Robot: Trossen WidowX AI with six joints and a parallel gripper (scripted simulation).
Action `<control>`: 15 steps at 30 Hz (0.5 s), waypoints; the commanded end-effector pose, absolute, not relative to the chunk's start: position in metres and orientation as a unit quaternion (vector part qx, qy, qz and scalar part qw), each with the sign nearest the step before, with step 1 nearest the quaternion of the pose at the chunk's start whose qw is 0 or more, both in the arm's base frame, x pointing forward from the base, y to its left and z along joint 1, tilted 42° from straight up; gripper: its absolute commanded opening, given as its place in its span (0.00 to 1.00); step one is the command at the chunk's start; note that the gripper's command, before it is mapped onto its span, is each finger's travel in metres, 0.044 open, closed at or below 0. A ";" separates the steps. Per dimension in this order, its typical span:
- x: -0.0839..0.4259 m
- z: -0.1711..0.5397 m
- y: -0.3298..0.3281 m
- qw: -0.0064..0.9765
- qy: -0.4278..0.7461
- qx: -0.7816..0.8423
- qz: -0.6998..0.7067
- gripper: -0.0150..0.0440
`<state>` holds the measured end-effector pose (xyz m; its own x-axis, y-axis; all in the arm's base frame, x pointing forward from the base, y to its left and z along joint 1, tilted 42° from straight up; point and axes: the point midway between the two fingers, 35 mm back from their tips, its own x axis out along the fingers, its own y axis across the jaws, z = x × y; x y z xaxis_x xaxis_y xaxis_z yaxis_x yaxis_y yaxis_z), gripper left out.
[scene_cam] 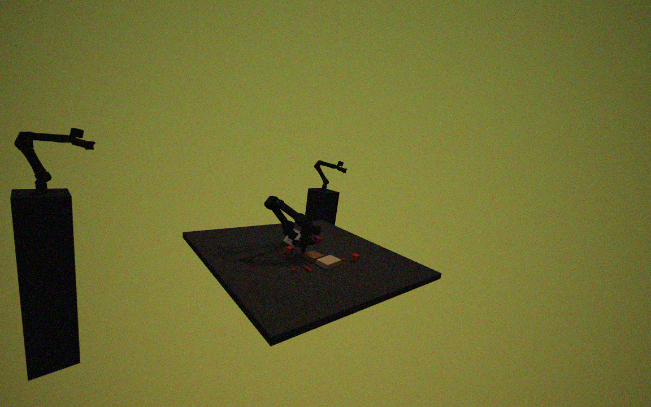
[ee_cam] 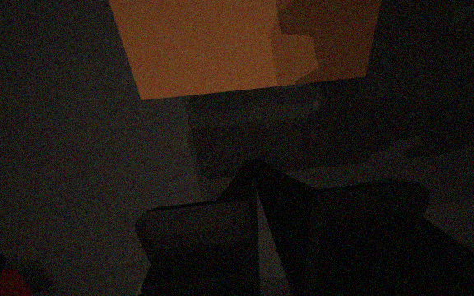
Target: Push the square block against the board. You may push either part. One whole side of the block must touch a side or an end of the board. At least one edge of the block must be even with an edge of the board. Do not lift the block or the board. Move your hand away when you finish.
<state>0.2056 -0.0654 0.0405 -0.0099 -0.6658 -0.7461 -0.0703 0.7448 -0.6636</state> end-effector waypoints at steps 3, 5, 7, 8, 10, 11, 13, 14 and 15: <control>0.207 0.055 -0.051 0.649 0.672 -0.272 -0.229 0.25; 0.206 0.075 -0.034 0.649 0.672 -0.272 -0.231 0.25; 0.205 0.082 -0.028 0.649 0.671 -0.272 -0.232 0.25; 0.205 0.082 -0.028 0.649 0.671 -0.272 -0.232 0.25; 0.205 0.082 -0.028 0.649 0.671 -0.272 -0.232 0.25; 0.207 0.082 -0.028 0.649 0.671 -0.272 -0.232 0.25; 0.222 0.080 -0.028 0.650 0.671 -0.272 -0.232 0.25; 0.228 0.080 -0.028 0.650 0.671 -0.272 -0.232 0.25; 0.230 0.079 -0.028 0.650 0.671 -0.272 -0.232 0.25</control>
<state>0.2199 -0.0277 0.0816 0.0023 -0.6652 -0.7467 -0.0588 0.7453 -0.6641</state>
